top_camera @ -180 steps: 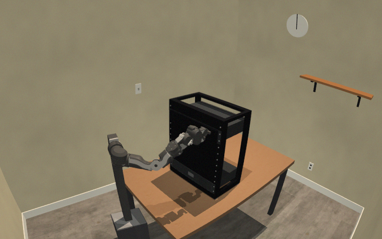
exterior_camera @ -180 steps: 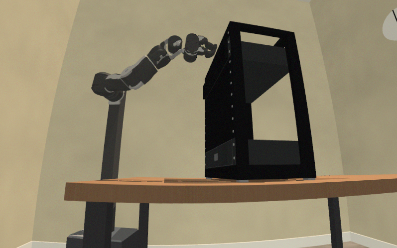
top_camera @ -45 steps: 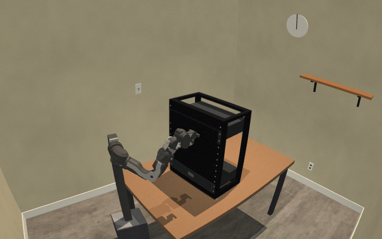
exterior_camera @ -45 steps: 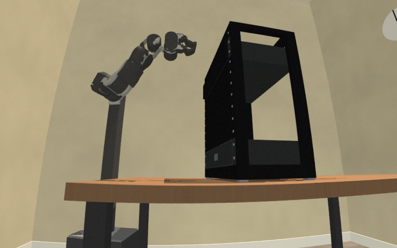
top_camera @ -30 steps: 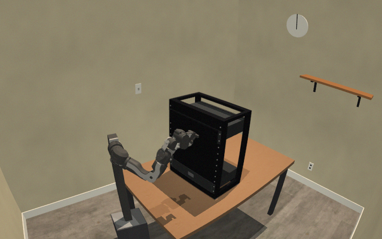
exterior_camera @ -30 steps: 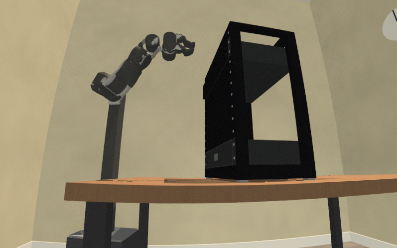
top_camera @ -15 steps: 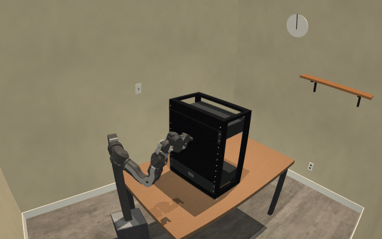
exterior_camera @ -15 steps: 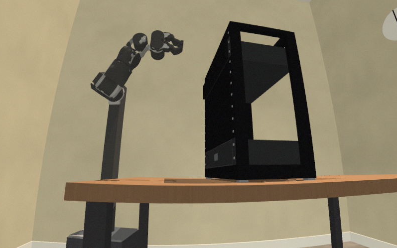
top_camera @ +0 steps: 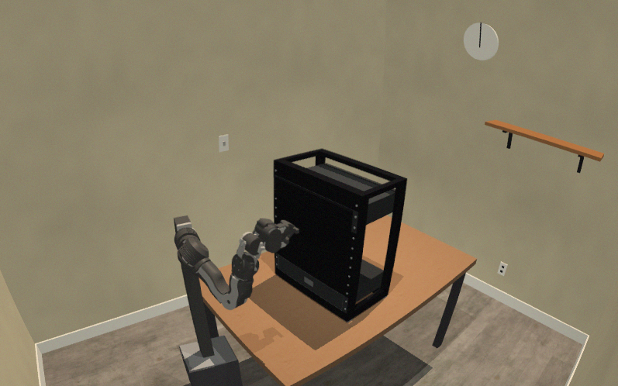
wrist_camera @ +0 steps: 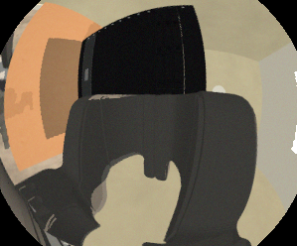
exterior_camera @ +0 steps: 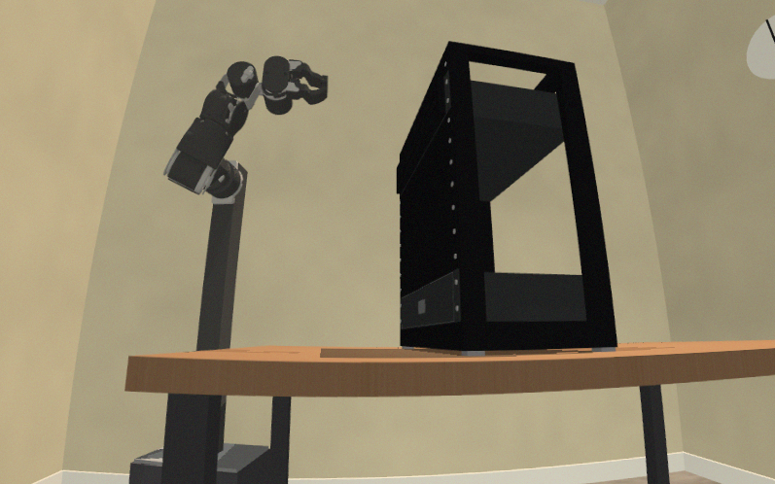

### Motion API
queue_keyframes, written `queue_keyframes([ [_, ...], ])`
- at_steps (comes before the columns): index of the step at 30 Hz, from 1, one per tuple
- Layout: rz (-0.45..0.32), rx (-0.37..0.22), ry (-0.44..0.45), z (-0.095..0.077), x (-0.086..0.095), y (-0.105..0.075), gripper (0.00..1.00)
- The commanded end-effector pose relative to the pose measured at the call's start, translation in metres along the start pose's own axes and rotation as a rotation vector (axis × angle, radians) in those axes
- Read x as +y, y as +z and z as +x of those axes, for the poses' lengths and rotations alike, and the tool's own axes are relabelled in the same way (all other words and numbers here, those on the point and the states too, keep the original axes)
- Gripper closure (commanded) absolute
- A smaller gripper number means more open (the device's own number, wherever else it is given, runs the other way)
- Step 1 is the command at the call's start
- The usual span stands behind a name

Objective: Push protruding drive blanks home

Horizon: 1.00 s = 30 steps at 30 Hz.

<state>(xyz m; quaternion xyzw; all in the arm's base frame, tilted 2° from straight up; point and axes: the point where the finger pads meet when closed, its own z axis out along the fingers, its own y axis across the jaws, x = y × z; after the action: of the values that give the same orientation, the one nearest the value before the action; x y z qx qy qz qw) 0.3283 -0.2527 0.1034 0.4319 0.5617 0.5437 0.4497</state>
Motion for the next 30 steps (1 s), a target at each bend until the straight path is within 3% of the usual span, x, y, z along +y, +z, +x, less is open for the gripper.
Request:
queue_keyframes([
  [1,0.007,0.007,0.002,0.001,0.0,-0.006,1.0],
  [6,0.007,0.007,0.003,0.0,0.0,-0.023,1.0],
  [15,0.007,0.007,0.003,0.0,0.0,-0.037,1.0],
  [30,0.007,0.008,0.003,-0.001,0.0,-0.04,1.0],
])
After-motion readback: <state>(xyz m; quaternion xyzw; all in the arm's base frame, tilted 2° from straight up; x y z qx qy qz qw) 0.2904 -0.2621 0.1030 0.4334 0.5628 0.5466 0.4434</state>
